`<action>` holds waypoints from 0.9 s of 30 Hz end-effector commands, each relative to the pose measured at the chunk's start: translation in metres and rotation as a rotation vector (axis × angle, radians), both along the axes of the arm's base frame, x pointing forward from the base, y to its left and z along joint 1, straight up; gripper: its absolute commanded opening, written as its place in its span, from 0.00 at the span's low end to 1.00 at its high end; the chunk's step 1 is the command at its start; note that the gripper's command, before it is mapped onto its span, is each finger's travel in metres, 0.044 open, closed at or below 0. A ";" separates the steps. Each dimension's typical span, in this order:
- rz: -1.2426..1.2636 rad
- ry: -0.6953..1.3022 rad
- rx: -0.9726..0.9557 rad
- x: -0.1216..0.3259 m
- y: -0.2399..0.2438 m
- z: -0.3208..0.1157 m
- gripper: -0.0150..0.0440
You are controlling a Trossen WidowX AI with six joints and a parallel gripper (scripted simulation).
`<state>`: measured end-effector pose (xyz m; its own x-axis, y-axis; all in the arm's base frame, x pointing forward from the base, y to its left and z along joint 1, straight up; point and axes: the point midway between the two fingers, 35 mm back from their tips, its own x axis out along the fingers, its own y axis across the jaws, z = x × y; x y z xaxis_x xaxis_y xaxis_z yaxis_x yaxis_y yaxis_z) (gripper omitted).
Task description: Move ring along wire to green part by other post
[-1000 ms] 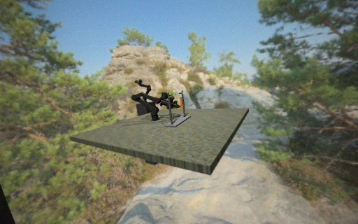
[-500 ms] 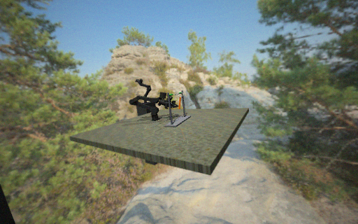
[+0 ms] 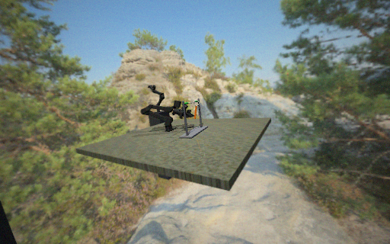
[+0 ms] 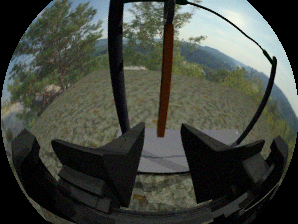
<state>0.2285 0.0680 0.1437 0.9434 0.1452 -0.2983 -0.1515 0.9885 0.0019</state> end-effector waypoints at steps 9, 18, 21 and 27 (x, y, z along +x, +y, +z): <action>-0.001 -0.002 0.002 -0.039 -0.010 0.011 1.00; -0.001 -0.002 0.002 -0.039 -0.010 0.011 1.00; -0.001 -0.002 0.002 -0.039 -0.010 0.011 1.00; -0.001 -0.002 0.002 -0.039 -0.010 0.011 1.00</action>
